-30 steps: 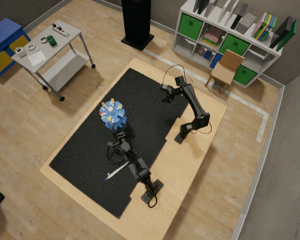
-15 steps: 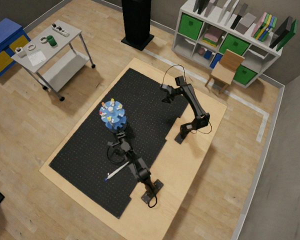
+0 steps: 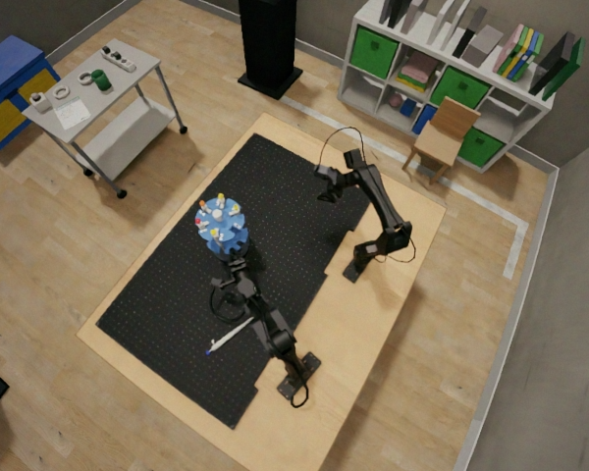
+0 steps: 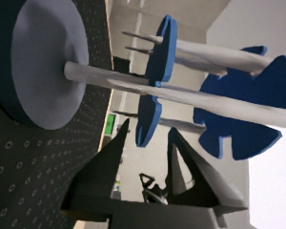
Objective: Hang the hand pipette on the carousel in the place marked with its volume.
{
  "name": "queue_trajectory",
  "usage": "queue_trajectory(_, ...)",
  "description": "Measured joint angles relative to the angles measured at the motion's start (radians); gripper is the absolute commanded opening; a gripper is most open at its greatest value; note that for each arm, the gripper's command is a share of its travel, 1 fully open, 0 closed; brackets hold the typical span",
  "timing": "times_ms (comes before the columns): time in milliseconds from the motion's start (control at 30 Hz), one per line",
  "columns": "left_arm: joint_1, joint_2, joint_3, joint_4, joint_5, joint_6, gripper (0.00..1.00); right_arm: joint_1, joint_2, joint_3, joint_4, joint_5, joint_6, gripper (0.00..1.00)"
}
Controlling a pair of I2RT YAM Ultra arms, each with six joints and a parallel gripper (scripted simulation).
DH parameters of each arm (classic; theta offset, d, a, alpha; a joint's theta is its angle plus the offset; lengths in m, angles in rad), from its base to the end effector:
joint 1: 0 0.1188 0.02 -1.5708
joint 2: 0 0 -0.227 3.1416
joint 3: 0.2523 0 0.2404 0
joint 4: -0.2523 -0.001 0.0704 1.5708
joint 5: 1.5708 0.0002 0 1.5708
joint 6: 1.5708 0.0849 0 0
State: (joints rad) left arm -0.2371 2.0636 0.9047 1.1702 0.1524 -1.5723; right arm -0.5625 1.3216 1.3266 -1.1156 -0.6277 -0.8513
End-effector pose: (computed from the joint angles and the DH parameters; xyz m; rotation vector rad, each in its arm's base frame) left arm 0.4151 -0.1125 0.1310 -0.9923 1.4803 -1.4967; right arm 0.2455 -0.0946 0.2752 -0.5231 2.3362 0.2260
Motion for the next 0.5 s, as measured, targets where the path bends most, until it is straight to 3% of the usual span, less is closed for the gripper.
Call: queue_trajectory(500, 0.013, -0.073, -0.137, 0.046, 0.013, 0.000, 0.49, 0.000, 0.000, 0.000, 0.000, 0.000, 0.000, 1.00)
